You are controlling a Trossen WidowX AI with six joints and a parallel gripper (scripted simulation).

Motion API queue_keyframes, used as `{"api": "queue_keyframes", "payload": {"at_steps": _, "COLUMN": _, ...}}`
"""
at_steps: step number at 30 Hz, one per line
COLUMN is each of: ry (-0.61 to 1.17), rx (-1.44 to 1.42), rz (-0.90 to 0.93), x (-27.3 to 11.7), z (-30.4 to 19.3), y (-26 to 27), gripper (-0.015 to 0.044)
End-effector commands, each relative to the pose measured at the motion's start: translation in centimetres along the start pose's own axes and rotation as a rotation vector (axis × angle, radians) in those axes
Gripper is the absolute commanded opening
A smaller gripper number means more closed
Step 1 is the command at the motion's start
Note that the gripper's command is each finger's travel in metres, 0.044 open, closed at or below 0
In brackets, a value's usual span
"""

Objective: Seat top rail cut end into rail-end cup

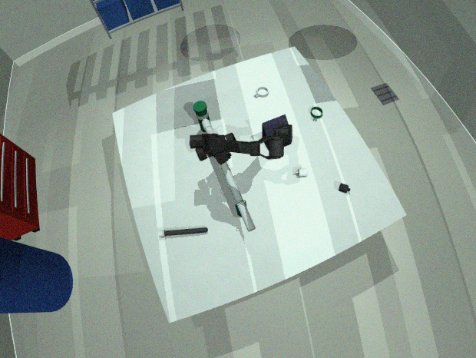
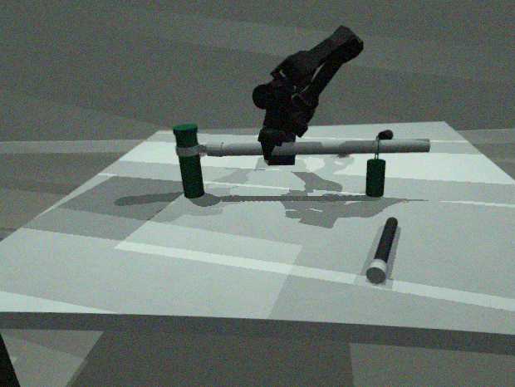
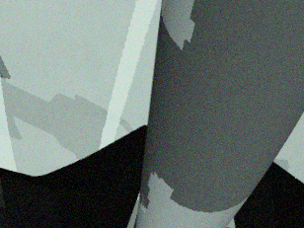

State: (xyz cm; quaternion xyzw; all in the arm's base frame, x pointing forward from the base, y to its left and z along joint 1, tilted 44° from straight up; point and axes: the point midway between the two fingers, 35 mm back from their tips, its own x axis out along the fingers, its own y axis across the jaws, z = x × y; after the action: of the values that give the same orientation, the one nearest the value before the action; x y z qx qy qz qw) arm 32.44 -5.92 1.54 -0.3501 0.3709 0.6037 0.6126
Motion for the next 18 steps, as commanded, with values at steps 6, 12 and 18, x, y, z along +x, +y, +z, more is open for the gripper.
{"api": "queue_keyframes", "payload": {"at_steps": 6, "ry": 0.003, "rx": 0.000, "rz": -0.003, "x": -0.1, "z": -0.7, "y": 0.0, "gripper": 0.0000}}
{"api": "queue_keyframes", "payload": {"at_steps": 12, "ry": 0.003, "rx": 0.000, "rz": -0.003, "x": -0.1, "z": -1.1, "y": -0.1, "gripper": 0.0000}}
{"api": "queue_keyframes", "payload": {"at_steps": 18, "ry": 0.003, "rx": 0.000, "rz": -0.003, "x": -0.2, "z": -1.5, "y": -0.1, "gripper": 0.0000}}
